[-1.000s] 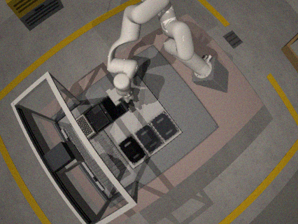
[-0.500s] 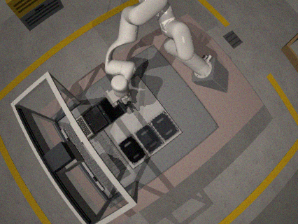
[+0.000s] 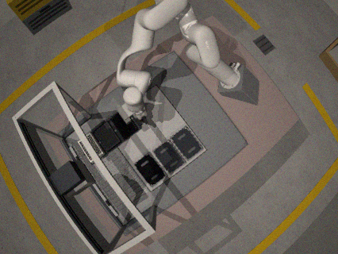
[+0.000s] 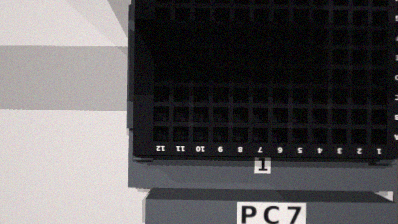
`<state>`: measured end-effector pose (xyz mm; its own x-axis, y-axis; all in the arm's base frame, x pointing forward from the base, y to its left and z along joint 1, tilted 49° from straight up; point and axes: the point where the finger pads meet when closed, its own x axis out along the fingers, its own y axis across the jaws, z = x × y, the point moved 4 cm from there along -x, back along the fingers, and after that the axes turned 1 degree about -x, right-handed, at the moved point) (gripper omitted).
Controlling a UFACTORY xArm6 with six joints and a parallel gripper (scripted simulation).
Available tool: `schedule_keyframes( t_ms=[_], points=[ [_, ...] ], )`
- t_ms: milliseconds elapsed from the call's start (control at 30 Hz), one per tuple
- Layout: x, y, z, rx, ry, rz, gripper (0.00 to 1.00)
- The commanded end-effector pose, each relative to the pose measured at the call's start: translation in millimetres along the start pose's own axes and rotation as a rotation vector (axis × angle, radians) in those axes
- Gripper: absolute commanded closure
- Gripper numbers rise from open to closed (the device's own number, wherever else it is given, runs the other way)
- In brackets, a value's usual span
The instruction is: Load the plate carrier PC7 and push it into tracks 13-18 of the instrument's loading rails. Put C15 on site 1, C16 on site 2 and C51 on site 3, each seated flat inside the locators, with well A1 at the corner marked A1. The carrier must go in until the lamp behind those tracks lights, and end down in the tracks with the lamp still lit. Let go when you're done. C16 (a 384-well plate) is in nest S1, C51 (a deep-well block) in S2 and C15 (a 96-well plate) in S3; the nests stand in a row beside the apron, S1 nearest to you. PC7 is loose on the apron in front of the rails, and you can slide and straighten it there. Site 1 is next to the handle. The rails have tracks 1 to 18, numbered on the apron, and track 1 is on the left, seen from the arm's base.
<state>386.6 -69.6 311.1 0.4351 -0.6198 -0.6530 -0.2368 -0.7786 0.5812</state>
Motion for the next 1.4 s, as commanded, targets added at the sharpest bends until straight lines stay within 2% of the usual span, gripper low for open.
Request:
schedule_keyframes(
  t_ms=[0,933,1367],
  points=[
    [-0.8,0.3,-4.7,0.001,0.003,0.0,0.18],
    [-0.8,0.7,-28.7,0.001,0.003,-0.001,0.18],
    [-0.9,0.8,-32.2,0.001,0.003,-0.001,0.18]
  ],
)
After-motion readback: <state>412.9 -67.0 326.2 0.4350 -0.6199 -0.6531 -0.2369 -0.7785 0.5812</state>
